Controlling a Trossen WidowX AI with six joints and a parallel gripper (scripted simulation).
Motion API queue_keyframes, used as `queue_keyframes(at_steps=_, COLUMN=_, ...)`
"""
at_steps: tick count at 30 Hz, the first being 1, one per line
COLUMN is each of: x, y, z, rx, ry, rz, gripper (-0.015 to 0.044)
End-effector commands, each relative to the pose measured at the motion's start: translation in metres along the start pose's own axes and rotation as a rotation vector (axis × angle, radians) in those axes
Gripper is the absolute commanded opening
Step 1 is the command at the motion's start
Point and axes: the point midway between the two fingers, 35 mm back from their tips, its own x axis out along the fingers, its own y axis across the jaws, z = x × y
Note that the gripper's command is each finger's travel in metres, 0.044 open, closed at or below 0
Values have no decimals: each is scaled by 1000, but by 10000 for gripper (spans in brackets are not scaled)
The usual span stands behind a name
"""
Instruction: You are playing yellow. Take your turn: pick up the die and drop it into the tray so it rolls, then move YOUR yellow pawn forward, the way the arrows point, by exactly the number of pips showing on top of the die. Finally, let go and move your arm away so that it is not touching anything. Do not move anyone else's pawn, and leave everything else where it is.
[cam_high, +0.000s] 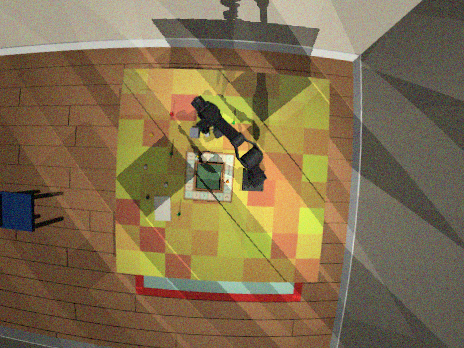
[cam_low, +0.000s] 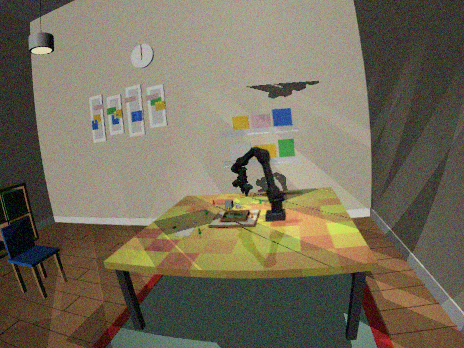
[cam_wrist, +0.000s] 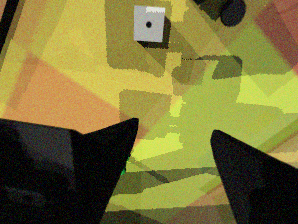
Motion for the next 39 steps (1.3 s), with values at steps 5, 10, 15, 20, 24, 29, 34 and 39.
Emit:
queue_keyframes(at_steps=5, x=-3, y=21, z=65, rx=-34, ry=-97, rz=148, gripper=275)
queue_keyframes(at_steps=10, x=7, y=23, z=66, rx=-34, ry=-97, rz=148, gripper=275)
queue_keyframes(at_steps=15, x=9, y=23, z=67, rx=-34, ry=-97, rz=148, gripper=275)
queue_keyframes(at_steps=20, x=24, y=24, z=69, rx=-34, ry=-97, rz=148, gripper=275)
queue_keyframes(at_steps=24, x=24, y=24, z=69, rx=-34, ry=-97, rz=148, gripper=275)
queue_keyframes(at_steps=29, x=30, y=25, z=69, rx=-34, ry=-97, rz=148, gripper=275)
queue_keyframes(at_steps=34, x=38, y=26, z=70, rx=-34, ry=-97, rz=148, gripper=275)
queue_keyframes(at_steps=39, x=46, y=28, z=71, rx=-34, ry=-97, rz=148, gripper=275)
